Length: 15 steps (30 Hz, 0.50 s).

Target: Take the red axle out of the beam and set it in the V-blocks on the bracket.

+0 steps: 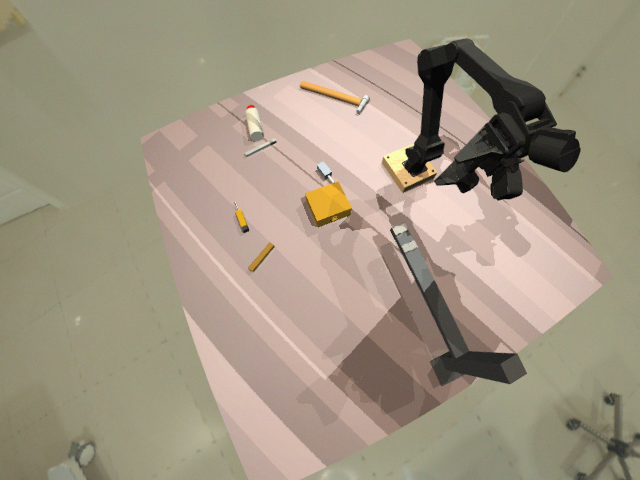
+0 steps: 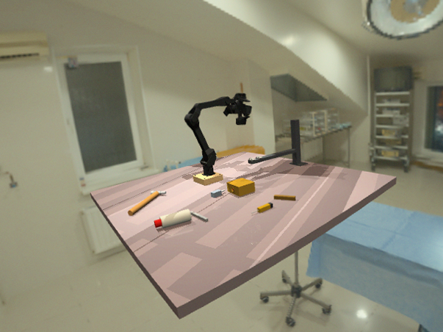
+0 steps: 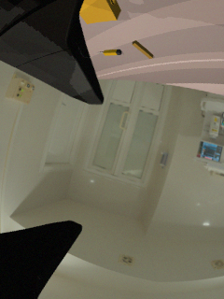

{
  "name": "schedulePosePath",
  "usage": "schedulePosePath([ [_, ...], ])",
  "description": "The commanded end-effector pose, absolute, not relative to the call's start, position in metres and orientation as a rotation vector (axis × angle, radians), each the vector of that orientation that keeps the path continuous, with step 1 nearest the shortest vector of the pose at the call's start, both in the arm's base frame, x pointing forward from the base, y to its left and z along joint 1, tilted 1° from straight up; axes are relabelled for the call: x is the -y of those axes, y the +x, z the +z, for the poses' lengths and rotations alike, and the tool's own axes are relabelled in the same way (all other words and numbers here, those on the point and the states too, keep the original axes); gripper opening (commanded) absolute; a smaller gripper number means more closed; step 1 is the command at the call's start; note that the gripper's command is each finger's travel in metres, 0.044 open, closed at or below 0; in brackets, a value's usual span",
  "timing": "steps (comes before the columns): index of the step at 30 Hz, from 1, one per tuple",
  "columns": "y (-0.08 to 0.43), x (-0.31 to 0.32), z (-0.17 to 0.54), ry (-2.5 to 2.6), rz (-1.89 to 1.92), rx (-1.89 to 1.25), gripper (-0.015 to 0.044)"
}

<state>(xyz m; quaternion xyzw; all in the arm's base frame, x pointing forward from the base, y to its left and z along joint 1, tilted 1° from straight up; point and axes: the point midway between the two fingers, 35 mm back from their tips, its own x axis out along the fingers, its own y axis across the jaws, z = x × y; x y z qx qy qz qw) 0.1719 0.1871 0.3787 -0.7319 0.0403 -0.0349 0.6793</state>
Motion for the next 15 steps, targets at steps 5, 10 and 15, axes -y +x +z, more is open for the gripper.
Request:
schedulePosePath([
  [5, 0.174, -0.186, 0.388, -1.640, -0.078, -0.097, 0.0440],
  [10, 0.201, -0.180, 0.366, -1.543, -0.065, -0.214, 0.0440],
  [15, 0.227, -0.168, 0.344, -1.468, -0.049, -0.336, 0.0440],
])
